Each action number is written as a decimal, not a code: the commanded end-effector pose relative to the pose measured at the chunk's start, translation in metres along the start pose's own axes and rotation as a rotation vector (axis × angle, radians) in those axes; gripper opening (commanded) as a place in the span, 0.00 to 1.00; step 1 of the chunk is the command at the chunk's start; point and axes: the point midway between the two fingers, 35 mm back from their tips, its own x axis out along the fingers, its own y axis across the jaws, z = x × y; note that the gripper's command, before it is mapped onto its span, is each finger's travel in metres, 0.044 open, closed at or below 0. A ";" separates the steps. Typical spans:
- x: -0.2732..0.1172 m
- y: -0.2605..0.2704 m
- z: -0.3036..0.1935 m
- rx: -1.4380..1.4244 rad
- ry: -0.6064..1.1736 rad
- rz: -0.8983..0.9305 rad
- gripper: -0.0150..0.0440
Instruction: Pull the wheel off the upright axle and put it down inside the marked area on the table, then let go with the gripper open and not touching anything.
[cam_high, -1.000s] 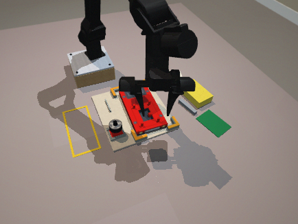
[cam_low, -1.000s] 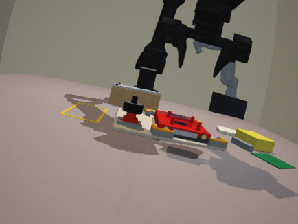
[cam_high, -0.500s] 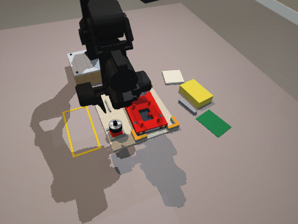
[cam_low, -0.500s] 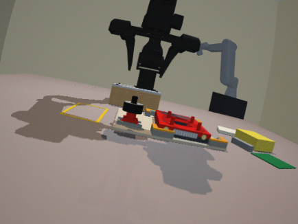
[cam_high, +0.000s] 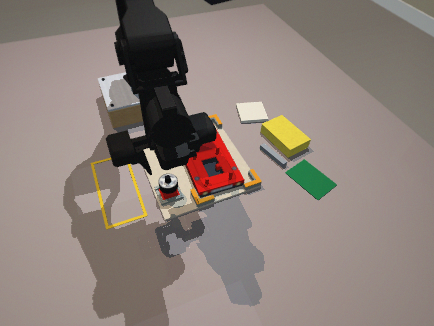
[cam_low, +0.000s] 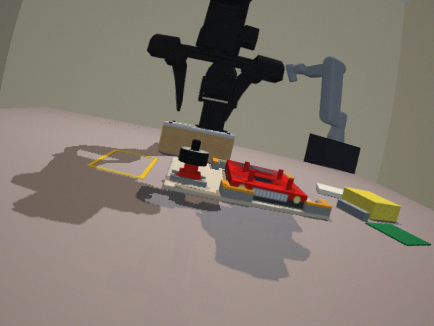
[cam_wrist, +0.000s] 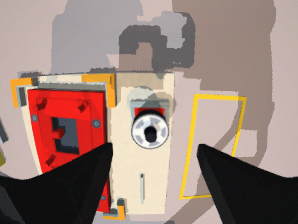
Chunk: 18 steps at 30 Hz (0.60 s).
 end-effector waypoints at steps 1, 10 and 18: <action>0.028 0.001 -0.004 -0.004 0.018 0.005 0.76; 0.055 0.001 -0.009 -0.001 0.029 0.002 0.72; 0.055 0.001 -0.009 -0.001 0.029 0.002 0.53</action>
